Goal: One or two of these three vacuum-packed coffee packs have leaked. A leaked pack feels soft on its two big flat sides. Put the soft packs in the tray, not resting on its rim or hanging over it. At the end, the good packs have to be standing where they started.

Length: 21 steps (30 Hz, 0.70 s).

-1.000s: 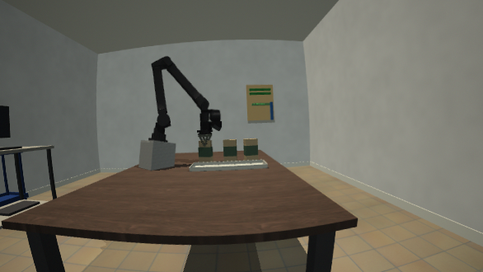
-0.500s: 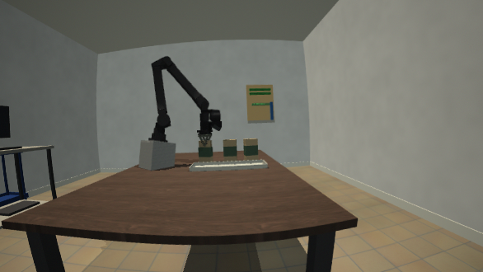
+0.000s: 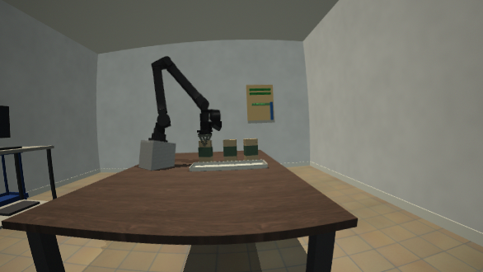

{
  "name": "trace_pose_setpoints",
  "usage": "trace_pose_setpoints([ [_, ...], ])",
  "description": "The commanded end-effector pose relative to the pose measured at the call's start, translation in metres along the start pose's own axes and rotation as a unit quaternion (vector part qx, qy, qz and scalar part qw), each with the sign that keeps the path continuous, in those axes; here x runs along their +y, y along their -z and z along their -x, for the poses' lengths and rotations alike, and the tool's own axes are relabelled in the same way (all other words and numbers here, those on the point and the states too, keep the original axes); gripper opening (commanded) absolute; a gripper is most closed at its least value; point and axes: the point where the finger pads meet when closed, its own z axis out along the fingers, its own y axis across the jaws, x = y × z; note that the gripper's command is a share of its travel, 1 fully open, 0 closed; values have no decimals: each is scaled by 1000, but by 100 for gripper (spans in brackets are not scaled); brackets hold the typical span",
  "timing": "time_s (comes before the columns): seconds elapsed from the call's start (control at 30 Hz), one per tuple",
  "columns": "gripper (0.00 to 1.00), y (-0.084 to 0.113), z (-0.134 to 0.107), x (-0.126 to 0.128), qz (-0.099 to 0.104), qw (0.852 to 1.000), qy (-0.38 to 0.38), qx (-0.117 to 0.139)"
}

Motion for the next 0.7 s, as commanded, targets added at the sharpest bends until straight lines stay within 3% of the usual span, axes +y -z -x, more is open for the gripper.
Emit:
trace_pose_setpoints([
  [0.0,24,9,10,10,13,1000,3,-20],
  [0.2,24,29,21,11,13,1000,3,-25],
  [0.67,24,70,20,11,15,1000,3,-27],
])
